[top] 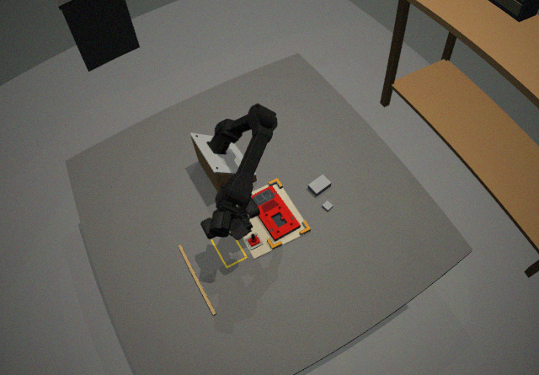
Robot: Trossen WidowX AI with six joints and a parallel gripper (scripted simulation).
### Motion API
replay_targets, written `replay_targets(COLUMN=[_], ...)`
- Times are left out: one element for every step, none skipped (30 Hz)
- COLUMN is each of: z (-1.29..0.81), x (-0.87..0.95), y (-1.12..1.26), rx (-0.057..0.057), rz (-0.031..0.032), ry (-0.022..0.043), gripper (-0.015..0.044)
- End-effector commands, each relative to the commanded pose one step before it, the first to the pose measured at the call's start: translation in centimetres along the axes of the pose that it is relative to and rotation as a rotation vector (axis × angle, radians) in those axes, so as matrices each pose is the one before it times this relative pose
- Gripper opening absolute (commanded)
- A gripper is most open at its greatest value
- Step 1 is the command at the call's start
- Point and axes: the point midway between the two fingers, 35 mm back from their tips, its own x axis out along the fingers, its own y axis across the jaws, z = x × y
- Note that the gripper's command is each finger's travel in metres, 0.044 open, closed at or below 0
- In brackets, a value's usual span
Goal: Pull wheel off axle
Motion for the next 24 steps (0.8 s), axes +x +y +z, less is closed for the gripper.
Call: replay_targets(z=[-1.326, -0.361, -0.37, -0.31, -0.189, -0.063, 0.0, 0.002, 0.004, 0.005, 0.003, 0.0, -0.005, -0.006, -0.003, 0.014, 0.028, 0.036, 0.043, 0.045, 0.043, 0.032, 0.017, 0.001], x=[-0.044, -0.032, -0.027, -0.019, -0.01, -0.003, 0.0, 0.083, 0.172, 0.281, 0.315, 0.371, 0.409, 0.284, 0.096, 0.119, 0.245, 0.344, 0.449, 0.56, 0.669, 0.733, 0.744, 0.74], y=[-2.003, -0.553, -0.543, -0.437, -0.259, -0.086, 0.0, -0.001, -0.001, 0.0, 0.001, 0.004, 0.007, 0.007, 0.003, -0.007, -0.013, -0.016, -0.018, -0.018, -0.014, -0.007, 0.002, 0.011], rx=[0.0002, -0.0007, -0.0007, -0.0007, -0.0004, -0.0001, 0.0, 0.0, 0.0, 0.0, 0.0, 0.0, 0.0, 0.0, 0.0, 0.0, 0.0, 0.0, 0.0, 0.0, 0.0, 0.0, 0.0, 0.0], rz=[-0.00359, -0.00009, 0.00009, 0.00021, 0.00019, 0.00007, 0.0, 0.00002, 0.00004, 0.00008, 0.00011, 0.00016, 0.00021, 0.00016, 0.00006, -0.00007, -0.00014, -0.00017, -0.00018, -0.00015, -0.00007, 0.00005, 0.0002, 0.00034], ry=[0.00537, 0.00001, 0.00003, 0.00004, 0.00003, 0.00001, 0.0, -0.00001, -0.00003, -0.00004, -0.00004, -0.00004, -0.00003, -0.00002, 0.0, -0.00004, -0.00007, -0.0001, -0.00012, -0.00014, -0.00014, -0.00013, -0.0001, -0.00006], gripper=[0.0, 0.0, 0.0, 0.0, 0.0, 0.0, 0.0, 0.0, 0.0, 0.0, 0.0, 0.0, 0.0, 0.0, 0.0, 0.0, 0.0, 0.0, 0.0, 0.0, 0.0, 0.0, 0.0, 0.0])
